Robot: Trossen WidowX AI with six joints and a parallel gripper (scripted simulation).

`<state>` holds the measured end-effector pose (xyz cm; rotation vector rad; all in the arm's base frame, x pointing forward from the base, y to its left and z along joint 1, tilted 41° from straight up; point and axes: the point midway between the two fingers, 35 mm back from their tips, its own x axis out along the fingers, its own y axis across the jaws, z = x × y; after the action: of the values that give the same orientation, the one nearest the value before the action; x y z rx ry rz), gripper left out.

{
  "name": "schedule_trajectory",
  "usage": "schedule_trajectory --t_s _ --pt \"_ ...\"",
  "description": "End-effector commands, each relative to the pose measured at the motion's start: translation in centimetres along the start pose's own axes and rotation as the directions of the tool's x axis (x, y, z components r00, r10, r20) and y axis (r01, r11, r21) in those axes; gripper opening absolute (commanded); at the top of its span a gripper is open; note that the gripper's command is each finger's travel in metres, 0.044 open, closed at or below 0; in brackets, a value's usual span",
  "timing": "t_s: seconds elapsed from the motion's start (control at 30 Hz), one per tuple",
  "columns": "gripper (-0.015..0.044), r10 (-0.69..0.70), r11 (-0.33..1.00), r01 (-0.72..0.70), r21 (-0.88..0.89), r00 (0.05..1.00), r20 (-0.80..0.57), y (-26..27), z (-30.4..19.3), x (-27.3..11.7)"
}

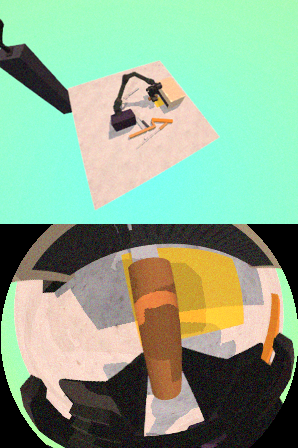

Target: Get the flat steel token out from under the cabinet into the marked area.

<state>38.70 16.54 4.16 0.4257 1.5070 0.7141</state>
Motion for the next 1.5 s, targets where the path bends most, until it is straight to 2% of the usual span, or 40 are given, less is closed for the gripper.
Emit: schedule_trajectory --t_s 0.0,0.87,1.47 --pt "0.0 -0.004 1.0 0.004 0.004 1.0 0.001 -0.9 0.0 0.1" --pt "0.0 -0.006 1.0 0.006 0.004 1.0 0.001 -3.5 0.0 0.1" --pt "0.0 -0.006 1.0 0.006 0.004 1.0 0.001 -3.5 -0.8 0.1"
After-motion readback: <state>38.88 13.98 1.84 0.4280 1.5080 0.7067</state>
